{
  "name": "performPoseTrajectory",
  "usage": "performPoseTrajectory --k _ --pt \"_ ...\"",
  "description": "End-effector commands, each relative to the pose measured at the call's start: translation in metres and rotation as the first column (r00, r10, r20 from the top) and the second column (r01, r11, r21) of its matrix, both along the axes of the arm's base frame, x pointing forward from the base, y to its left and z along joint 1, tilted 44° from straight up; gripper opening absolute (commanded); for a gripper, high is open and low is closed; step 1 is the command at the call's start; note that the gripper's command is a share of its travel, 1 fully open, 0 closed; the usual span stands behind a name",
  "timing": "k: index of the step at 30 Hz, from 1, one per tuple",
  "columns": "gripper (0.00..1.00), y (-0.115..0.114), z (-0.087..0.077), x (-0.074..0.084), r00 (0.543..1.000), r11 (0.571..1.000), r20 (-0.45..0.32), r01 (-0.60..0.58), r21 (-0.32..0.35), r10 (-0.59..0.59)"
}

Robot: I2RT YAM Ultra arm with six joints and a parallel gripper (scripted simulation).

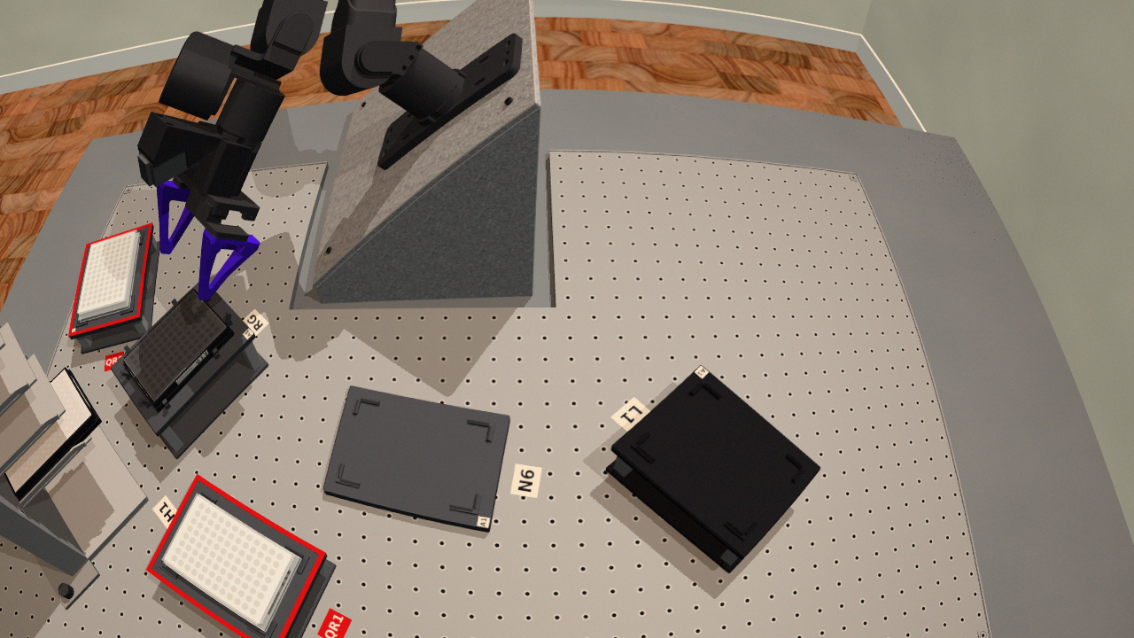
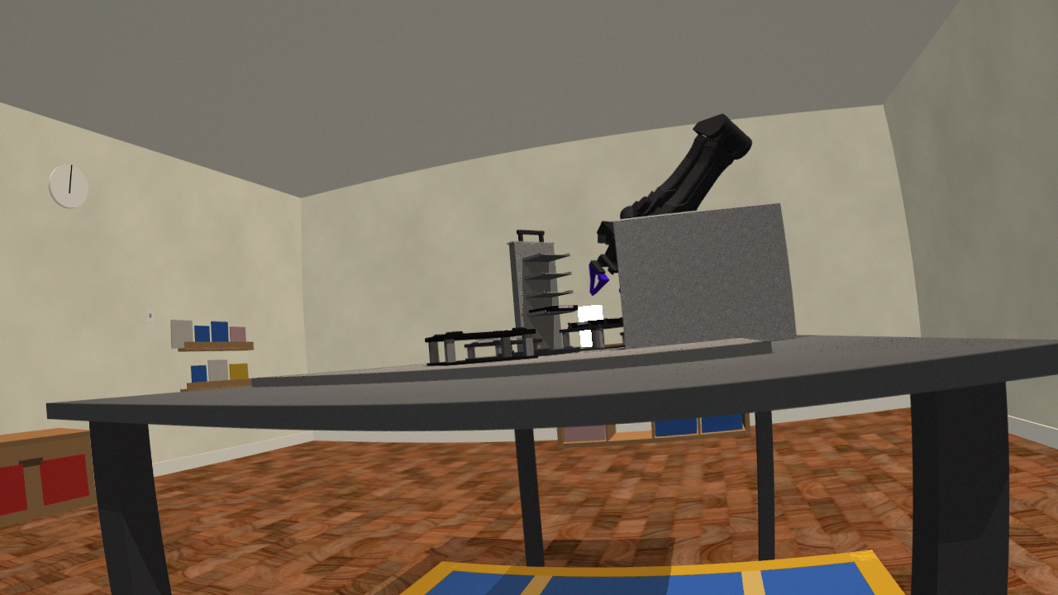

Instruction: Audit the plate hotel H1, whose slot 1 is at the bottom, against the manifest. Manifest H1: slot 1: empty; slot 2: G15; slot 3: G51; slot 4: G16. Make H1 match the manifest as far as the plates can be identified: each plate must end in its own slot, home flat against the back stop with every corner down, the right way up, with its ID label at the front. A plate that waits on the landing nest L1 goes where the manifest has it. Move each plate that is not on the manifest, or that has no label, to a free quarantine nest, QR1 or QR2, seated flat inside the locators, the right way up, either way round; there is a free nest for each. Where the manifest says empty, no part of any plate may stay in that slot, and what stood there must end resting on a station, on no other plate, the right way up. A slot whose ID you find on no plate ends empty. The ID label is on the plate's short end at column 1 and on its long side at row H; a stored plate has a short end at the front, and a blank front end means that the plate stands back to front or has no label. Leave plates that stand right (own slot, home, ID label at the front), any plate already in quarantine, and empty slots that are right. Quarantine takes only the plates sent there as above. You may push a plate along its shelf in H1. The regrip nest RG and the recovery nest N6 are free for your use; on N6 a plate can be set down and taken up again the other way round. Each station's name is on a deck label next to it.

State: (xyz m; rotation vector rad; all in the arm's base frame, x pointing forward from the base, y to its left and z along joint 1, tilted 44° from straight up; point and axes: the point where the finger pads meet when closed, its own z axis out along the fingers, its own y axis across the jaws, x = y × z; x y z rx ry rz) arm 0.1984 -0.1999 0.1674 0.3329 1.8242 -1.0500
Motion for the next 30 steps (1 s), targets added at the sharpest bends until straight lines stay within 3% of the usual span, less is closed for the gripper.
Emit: performPoseTrajectory --k 1,30 --pt "1.0 0.003 -0.001 -0.002 1.0 1.0 -0.018 0.005 0.015 -0.005" --pt "1.0 0.05 0.047 -0.007 1.0 1.0 -0.018 0.006 0.018 -0.006"
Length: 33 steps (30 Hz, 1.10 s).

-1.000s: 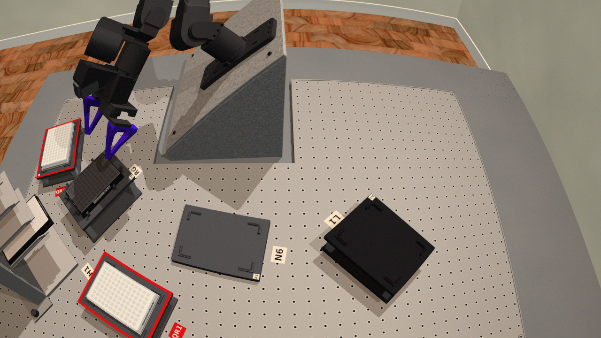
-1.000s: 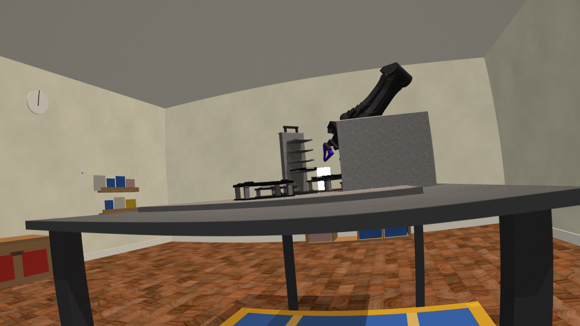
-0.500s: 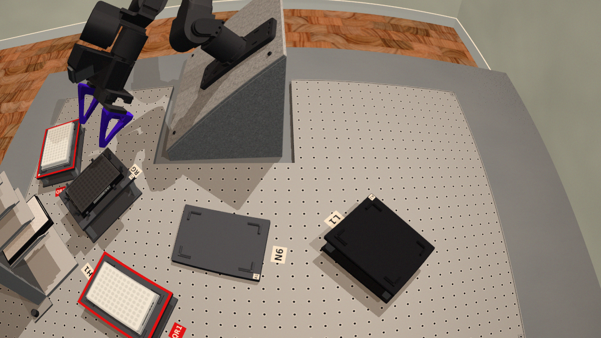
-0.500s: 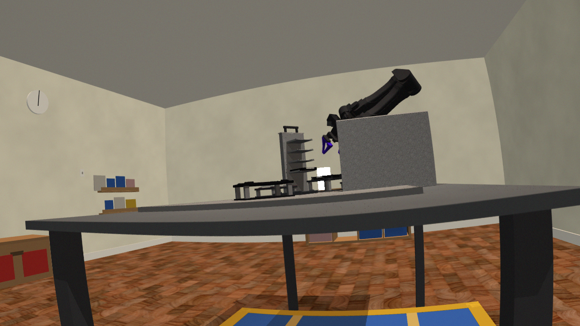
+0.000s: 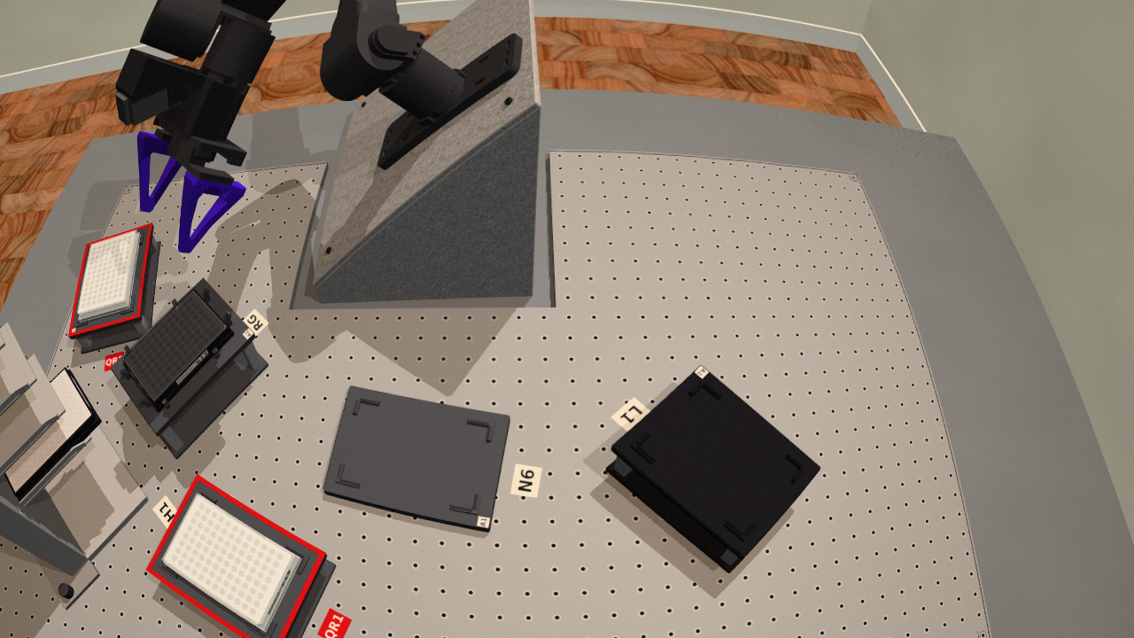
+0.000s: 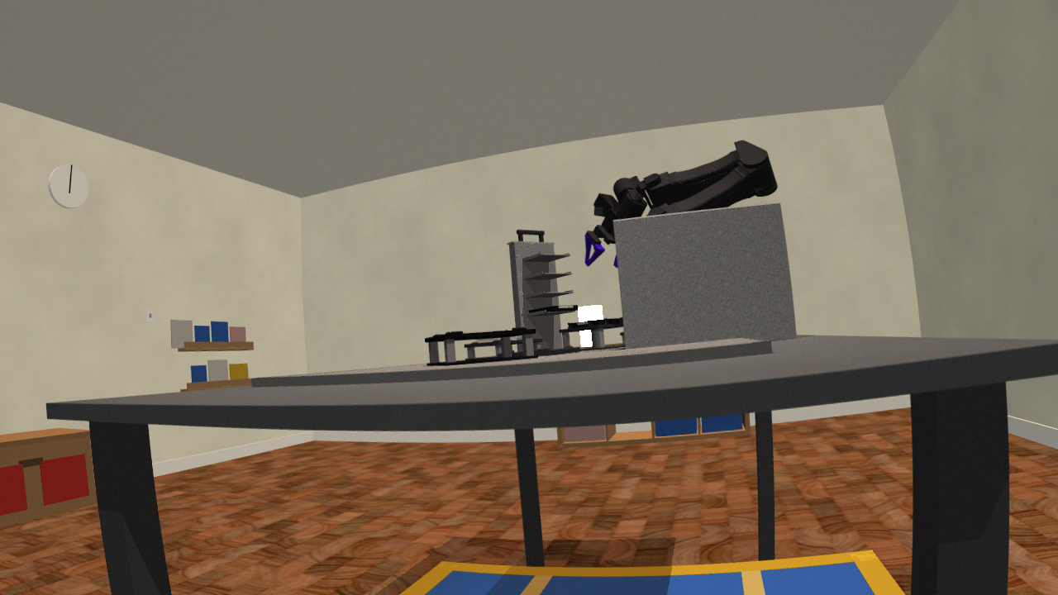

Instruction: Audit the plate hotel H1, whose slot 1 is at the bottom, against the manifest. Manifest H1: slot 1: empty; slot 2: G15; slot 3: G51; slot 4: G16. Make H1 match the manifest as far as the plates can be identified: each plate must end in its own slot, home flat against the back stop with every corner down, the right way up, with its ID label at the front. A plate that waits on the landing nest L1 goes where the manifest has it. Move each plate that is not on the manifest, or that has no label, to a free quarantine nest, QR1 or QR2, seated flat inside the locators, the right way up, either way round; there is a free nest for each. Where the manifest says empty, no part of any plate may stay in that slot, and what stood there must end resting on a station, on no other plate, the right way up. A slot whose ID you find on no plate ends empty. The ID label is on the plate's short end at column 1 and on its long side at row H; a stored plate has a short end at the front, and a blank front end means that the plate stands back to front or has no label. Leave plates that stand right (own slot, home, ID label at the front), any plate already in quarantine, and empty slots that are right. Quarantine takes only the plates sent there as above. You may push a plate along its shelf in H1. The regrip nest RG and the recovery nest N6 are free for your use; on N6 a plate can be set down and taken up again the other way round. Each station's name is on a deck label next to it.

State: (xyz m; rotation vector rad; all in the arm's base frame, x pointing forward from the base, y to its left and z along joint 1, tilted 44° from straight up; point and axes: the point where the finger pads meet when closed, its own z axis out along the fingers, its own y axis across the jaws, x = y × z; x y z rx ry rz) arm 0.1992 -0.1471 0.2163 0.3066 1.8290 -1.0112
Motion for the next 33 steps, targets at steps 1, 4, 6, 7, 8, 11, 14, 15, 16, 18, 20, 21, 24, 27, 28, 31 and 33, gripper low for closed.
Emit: performPoseTrajectory --k 1,4,6,7,8,11,14,15,16,18,20,21,24,27,28,31,33 --pt "1.0 -0.003 -0.002 -0.008 0.999 0.999 -0.021 0.043 0.004 -0.043" --pt "1.0 0.003 0.003 -0.008 0.999 0.999 -0.021 0.043 0.005 -0.043" --pt "1.0 0.006 0.007 -0.008 0.999 0.999 -0.022 0.043 0.005 -0.043" --pt "1.0 0.008 0.009 -0.009 0.999 0.999 -0.022 0.043 0.005 -0.043" --pt "1.0 0.01 0.011 -0.009 0.999 0.999 -0.022 0.043 0.005 -0.043" --pt "1.0 0.015 0.016 -0.009 0.999 0.999 -0.022 0.044 0.005 -0.043" --pt "1.0 0.021 0.022 -0.01 0.999 0.999 -0.022 0.044 0.006 -0.043" --pt "1.0 0.022 0.023 -0.01 0.999 0.999 -0.023 0.044 0.006 -0.043" --pt "1.0 0.022 0.023 -0.01 0.999 0.999 -0.023 0.044 0.006 -0.043" --pt "1.0 0.022 0.023 -0.01 0.999 0.999 -0.023 0.044 0.006 -0.043" --pt "1.0 0.022 0.023 -0.01 0.999 0.999 -0.023 0.044 0.006 -0.043" --pt "1.0 0.024 0.022 -0.007 0.998 0.999 -0.045 0.037 0.002 -0.037" --pt "1.0 0.028 0.019 0.002 0.994 1.0 -0.111 0.017 -0.007 -0.018" --pt "1.0 0.032 0.015 0.01 0.984 1.0 -0.177 -0.003 -0.016 0.0" --pt "1.0 0.034 0.014 0.013 0.98 1.0 -0.198 -0.01 -0.018 0.006" --pt "1.0 0.038 0.011 0.021 0.964 0.999 -0.263 -0.031 -0.025 0.023" --pt "1.0 0.041 0.009 0.027 0.951 0.999 -0.306 -0.045 -0.029 0.034"
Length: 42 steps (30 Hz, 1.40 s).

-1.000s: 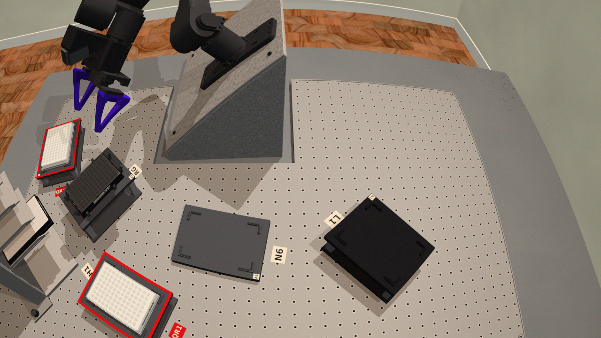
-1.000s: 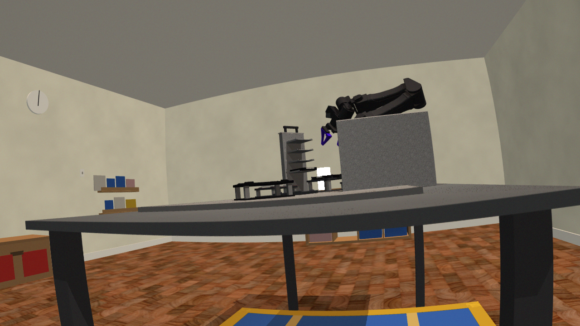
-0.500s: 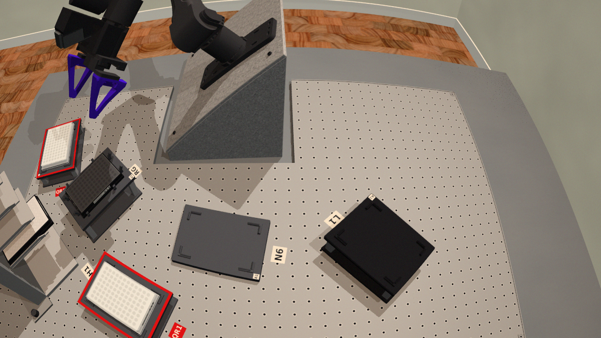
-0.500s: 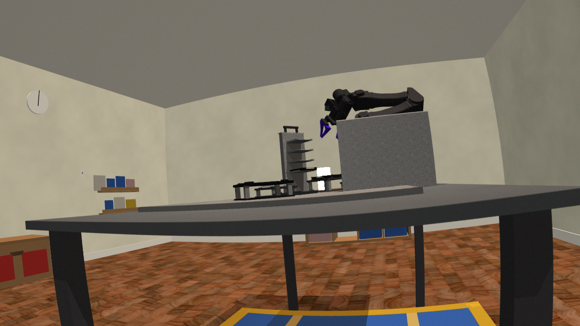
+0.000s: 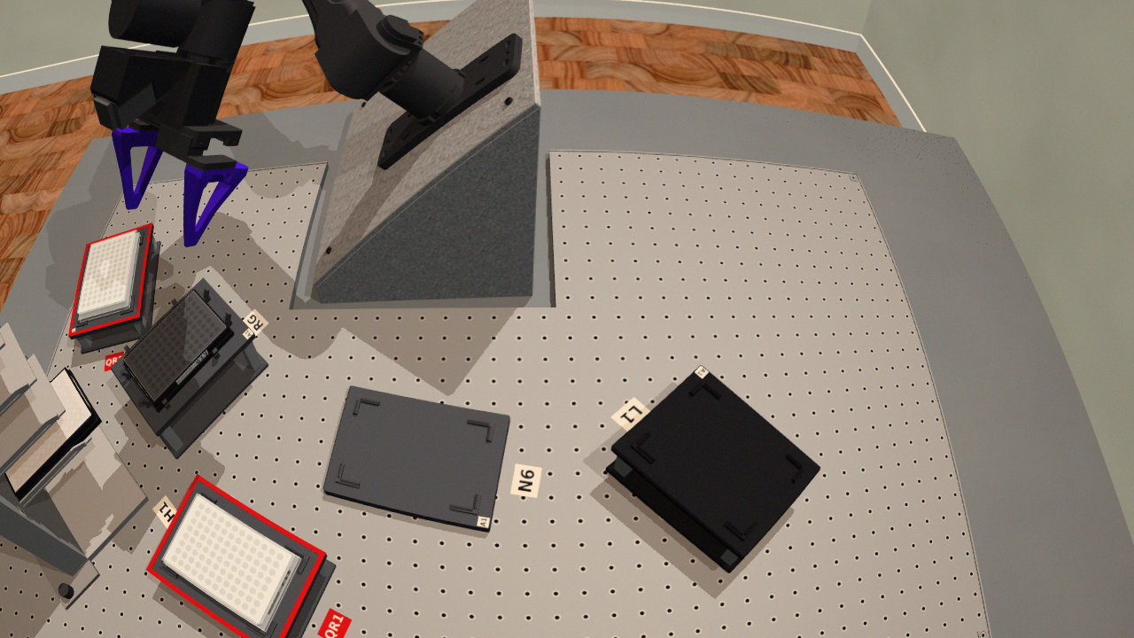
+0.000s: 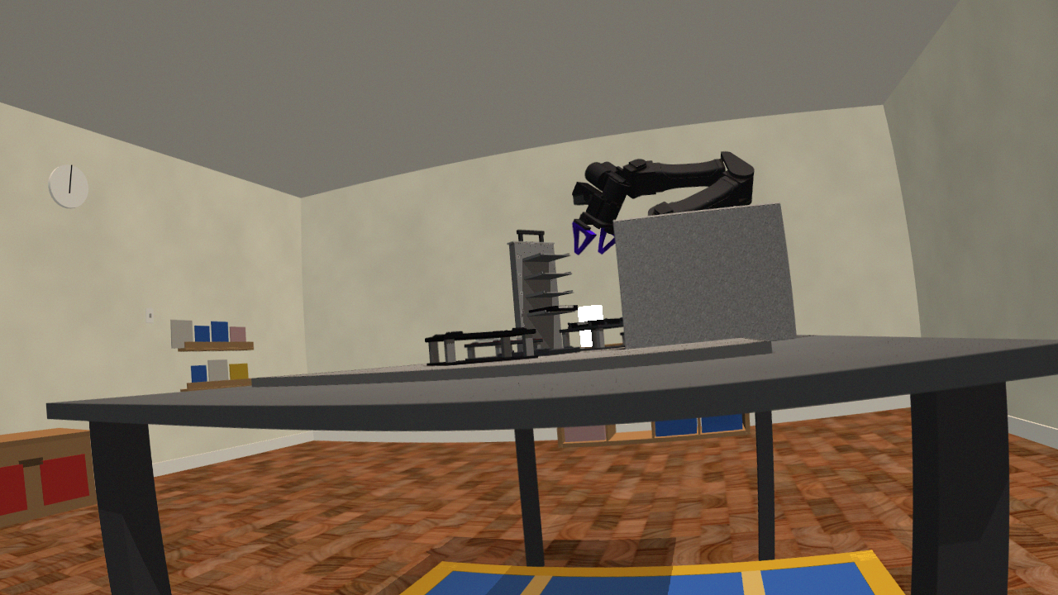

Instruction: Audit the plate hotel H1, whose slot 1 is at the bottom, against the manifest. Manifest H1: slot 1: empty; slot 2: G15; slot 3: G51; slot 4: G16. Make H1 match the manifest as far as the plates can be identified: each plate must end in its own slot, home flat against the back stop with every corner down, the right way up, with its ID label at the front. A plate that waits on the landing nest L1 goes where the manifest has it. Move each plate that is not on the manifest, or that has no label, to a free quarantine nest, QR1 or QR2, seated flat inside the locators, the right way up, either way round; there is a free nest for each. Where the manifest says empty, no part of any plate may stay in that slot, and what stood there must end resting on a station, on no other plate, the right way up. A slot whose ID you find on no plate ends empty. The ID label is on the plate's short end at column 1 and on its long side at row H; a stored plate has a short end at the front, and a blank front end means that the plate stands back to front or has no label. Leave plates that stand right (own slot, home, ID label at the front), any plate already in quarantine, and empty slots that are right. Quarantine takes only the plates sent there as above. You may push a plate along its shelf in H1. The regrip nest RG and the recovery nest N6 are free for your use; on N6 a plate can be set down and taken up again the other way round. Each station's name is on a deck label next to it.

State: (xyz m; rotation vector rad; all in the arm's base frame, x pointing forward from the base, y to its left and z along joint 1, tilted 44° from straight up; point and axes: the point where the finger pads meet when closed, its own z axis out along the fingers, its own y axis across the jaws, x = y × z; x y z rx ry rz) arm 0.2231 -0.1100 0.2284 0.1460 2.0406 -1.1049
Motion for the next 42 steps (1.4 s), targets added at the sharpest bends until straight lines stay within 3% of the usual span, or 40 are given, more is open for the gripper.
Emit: performPoseTrajectory --k 1,9,17,19,34,36,42 --pt "1.0 0.004 -0.003 0.003 0.998 1.0 -0.053 -0.022 -0.003 0.022" --pt "1.0 0.014 -0.011 0.023 0.976 0.998 -0.208 -0.069 -0.014 0.064" --pt "1.0 0.025 -0.02 0.046 0.919 0.992 -0.379 -0.124 -0.019 0.108" --pt "1.0 0.025 -0.02 0.046 0.919 0.992 -0.379 -0.124 -0.019 0.108" --pt "1.0 0.047 -0.037 0.088 0.73 0.974 -0.662 -0.225 0.0 0.168" --pt "1.0 0.047 -0.037 0.088 0.73 0.974 -0.662 -0.225 0.0 0.168" --pt "1.0 0.056 -0.044 0.104 0.629 0.965 -0.756 -0.262 0.016 0.183"
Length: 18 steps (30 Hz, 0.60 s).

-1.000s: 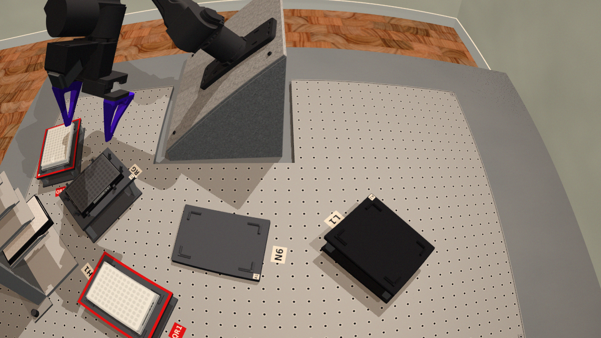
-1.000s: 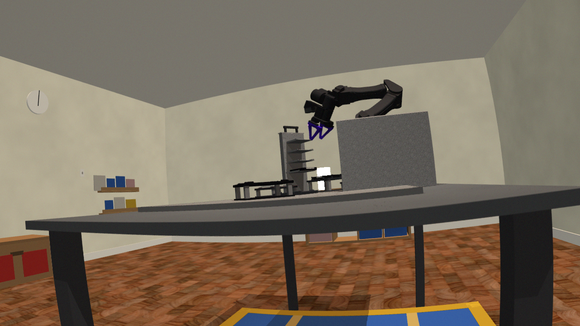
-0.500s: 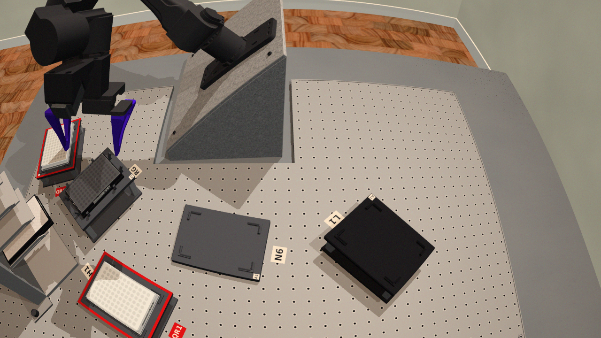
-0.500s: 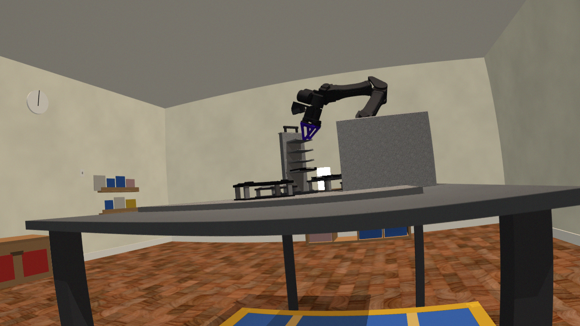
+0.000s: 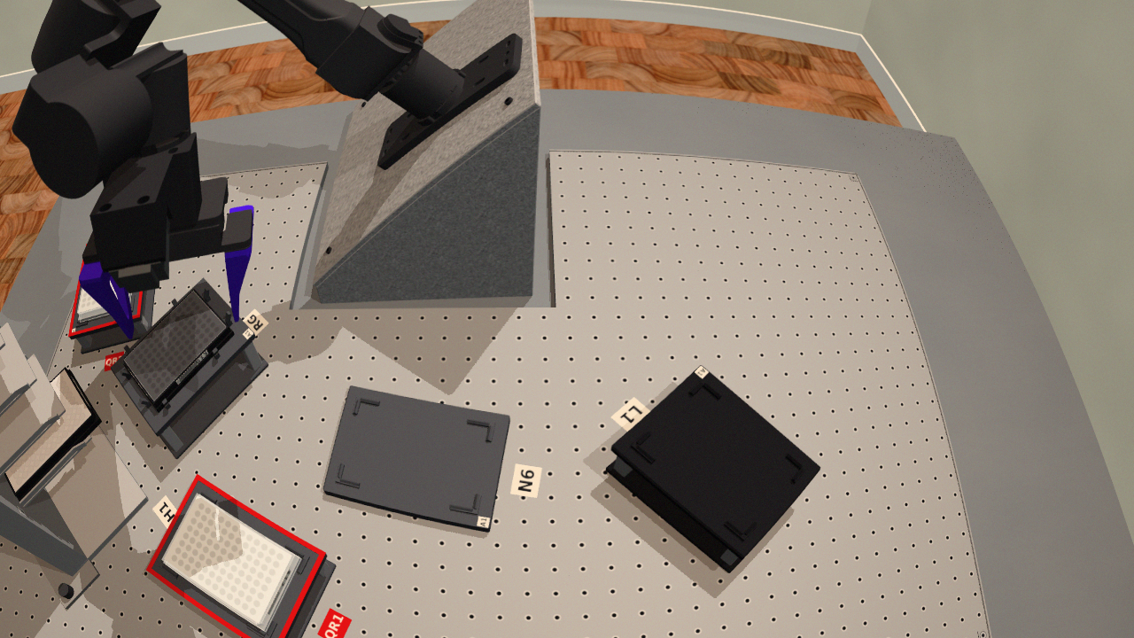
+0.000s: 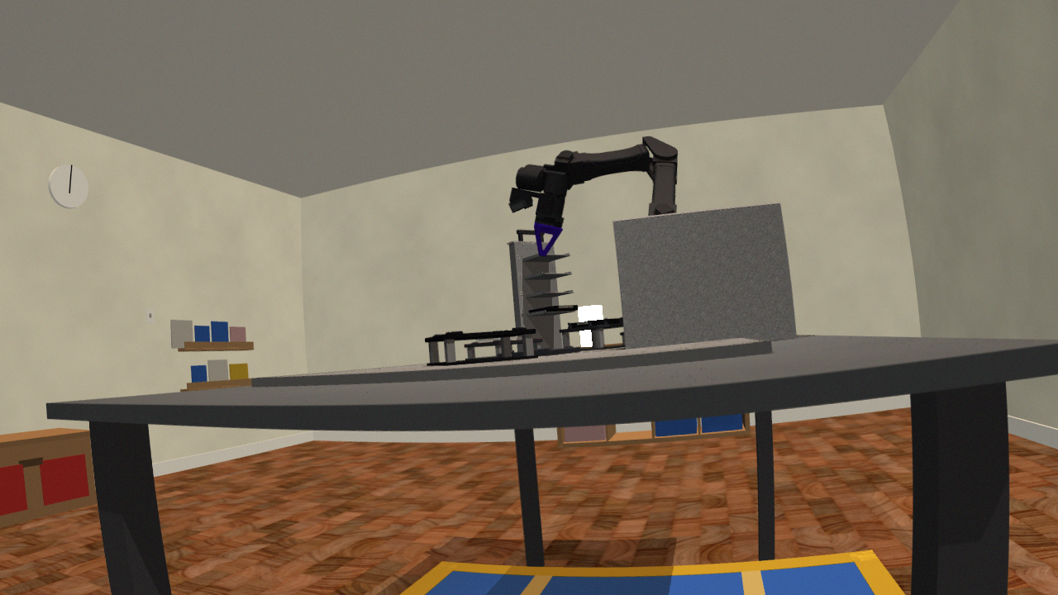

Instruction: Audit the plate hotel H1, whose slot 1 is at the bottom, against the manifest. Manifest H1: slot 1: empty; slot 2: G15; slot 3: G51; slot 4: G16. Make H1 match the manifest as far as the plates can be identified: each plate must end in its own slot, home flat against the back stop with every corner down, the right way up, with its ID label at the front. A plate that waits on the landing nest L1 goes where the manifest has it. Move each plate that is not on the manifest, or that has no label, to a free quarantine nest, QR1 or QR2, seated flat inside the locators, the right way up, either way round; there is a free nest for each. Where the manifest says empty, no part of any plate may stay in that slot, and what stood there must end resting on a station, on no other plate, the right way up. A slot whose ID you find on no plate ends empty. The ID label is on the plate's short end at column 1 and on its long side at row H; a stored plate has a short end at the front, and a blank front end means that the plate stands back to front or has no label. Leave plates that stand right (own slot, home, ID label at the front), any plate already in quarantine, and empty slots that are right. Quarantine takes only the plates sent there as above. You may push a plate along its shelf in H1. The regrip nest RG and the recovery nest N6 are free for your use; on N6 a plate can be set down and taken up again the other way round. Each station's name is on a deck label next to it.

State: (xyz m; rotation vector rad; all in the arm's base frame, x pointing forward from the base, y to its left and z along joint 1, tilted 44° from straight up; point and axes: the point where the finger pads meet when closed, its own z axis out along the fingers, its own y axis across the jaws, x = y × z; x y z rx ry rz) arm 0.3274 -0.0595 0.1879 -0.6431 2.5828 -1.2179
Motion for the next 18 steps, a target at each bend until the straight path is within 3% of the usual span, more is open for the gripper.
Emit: performPoseTrajectory --k 1,6,9,11,18 --pt "1.0 0.007 -0.004 0.003 0.995 0.999 -0.092 -0.037 -0.006 0.037" --pt "1.0 0.014 -0.01 0.017 0.977 0.997 -0.203 -0.071 -0.013 0.067" --pt "1.0 0.014 -0.01 0.017 0.96 0.996 -0.268 -0.092 -0.016 0.084" --pt "1.0 0.014 -0.01 0.017 0.96 0.996 -0.268 -0.092 -0.016 0.084" --pt "1.0 0.014 -0.01 0.017 0.902 0.99 -0.415 -0.14 -0.017 0.12"
